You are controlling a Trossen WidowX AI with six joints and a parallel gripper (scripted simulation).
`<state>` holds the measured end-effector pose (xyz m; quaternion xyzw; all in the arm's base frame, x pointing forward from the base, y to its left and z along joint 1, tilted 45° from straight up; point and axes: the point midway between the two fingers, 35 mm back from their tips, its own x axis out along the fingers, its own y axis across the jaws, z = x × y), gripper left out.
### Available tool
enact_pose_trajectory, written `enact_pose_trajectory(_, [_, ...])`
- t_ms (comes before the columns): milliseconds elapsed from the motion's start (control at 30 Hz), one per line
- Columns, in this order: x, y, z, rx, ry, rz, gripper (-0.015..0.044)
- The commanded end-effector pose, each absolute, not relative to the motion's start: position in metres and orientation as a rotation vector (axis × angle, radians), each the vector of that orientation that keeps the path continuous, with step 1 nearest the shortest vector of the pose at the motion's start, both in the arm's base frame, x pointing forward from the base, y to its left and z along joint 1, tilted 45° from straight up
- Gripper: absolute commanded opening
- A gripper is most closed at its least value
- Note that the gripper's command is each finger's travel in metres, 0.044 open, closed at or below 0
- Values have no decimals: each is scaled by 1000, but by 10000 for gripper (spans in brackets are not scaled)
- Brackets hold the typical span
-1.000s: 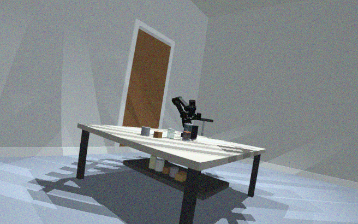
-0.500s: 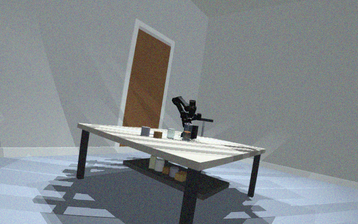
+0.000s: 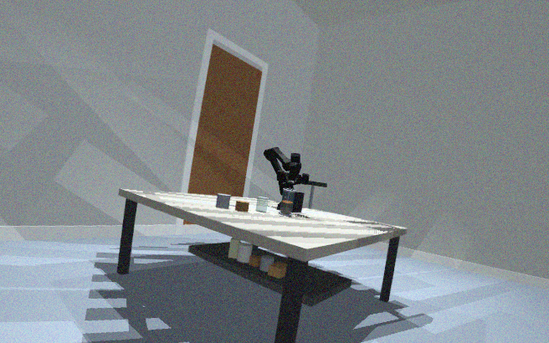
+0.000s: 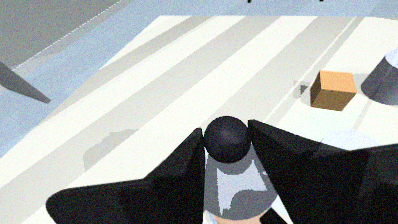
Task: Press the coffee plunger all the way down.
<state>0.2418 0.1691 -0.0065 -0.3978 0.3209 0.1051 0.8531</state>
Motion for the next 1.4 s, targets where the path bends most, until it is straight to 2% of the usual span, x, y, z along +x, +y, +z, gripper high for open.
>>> enact_pose_trajectory(0, [242,169,-7,-838,676,221,123])
enact_pose_trajectory(133, [242,169,-7,-838,676,221,123])
enact_pose_trajectory(533, [242,169,-7,-838,676,221,438])
enact_pose_trajectory(767, [239,182,7,-839,683,224,440])
enact_pose_trajectory(967, [221,212,60,-850,694,228,440])
enact_pose_trajectory(1367, [220,212,60,-850,694,228,440])
